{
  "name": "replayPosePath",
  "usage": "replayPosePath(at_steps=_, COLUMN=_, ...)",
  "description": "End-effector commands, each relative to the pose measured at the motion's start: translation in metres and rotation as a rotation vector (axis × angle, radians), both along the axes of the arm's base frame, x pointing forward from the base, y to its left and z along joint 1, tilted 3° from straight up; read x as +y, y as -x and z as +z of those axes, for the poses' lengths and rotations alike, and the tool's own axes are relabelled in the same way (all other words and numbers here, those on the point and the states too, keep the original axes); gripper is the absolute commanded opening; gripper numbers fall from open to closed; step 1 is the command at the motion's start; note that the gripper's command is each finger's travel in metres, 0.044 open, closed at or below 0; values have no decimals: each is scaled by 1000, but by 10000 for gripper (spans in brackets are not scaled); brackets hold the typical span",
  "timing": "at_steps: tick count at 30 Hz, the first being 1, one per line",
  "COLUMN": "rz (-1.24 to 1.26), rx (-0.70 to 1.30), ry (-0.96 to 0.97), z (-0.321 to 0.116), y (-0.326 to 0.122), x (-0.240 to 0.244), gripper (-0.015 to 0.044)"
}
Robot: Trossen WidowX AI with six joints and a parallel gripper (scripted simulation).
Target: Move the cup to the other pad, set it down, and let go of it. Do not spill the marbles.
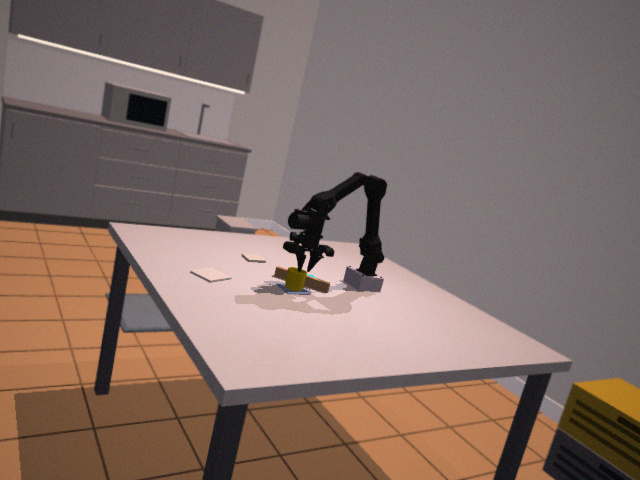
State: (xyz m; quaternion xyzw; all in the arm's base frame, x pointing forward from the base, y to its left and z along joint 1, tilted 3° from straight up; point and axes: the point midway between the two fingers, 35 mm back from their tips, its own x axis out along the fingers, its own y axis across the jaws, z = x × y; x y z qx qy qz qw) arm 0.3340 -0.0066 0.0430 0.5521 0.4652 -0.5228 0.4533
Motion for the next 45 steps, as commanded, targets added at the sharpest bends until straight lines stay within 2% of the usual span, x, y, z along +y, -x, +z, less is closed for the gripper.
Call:
replayPosePath(at_steps=1, rz=-4, rx=17, ry=-4, z=-12, y=3, x=1, gripper=166)
replayPosePath(at_steps=15, rz=-4, rx=17, ry=-4, z=-33, y=4, x=2, gripper=166)
replayPosePath(at_steps=30, rz=-4, rx=17, ry=-4, z=-34, y=4, x=2, gripper=166)
replayPosePath(at_steps=45, rz=0, rx=13, ry=-1, z=-32, y=3, x=1, gripper=67)
